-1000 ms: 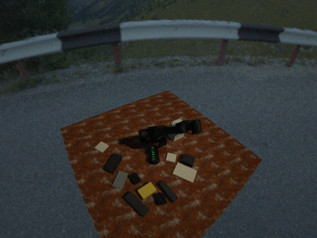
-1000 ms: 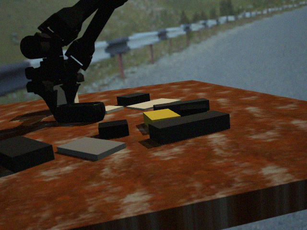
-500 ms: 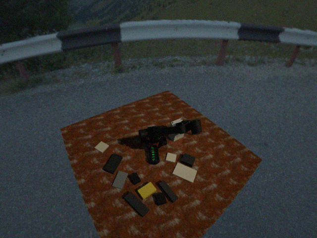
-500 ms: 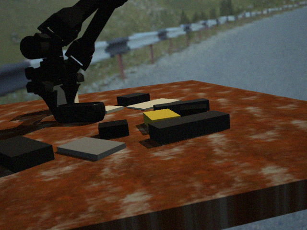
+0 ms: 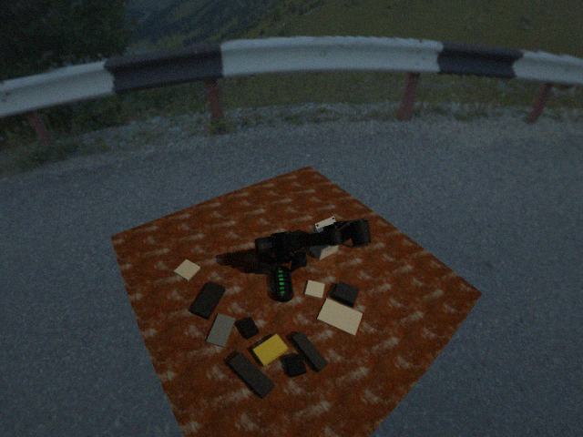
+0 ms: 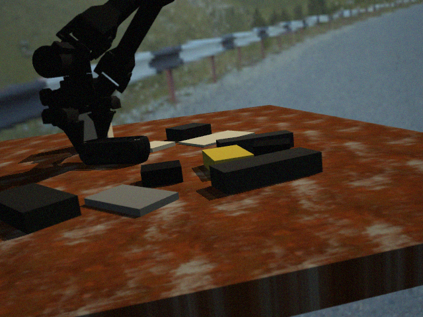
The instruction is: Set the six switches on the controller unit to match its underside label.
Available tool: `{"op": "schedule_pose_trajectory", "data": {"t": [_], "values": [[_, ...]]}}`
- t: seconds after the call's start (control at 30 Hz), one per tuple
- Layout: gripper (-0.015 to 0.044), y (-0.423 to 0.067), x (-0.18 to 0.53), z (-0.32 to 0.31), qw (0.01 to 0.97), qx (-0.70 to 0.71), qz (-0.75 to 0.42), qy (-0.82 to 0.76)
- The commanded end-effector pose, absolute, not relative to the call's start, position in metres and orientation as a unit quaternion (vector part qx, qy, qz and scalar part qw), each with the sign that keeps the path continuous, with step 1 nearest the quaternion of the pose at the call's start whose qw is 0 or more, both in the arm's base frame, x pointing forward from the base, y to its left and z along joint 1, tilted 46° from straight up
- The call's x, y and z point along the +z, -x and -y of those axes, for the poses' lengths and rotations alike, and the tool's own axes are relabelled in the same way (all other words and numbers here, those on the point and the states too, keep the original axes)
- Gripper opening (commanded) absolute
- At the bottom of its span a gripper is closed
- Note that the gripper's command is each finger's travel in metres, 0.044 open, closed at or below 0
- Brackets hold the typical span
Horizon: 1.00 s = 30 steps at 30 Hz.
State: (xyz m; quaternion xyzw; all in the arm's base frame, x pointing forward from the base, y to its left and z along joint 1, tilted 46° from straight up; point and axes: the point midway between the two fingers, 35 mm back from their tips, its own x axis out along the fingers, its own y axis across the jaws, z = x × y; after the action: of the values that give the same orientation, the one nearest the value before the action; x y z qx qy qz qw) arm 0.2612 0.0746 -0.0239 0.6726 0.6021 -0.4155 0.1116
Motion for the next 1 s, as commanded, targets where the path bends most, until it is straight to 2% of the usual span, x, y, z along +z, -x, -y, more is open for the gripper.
{"op": "schedule_pose_trajectory", "data": {"t": [0.0,0.97], "values": [[0.0,-0.2732,-0.0221,-0.0749,0.123,-0.402,-0.6,-0.681],[0.0,-0.2757,-0.022,-0.0751,0.123,-0.402,-0.6,-0.681]]}}
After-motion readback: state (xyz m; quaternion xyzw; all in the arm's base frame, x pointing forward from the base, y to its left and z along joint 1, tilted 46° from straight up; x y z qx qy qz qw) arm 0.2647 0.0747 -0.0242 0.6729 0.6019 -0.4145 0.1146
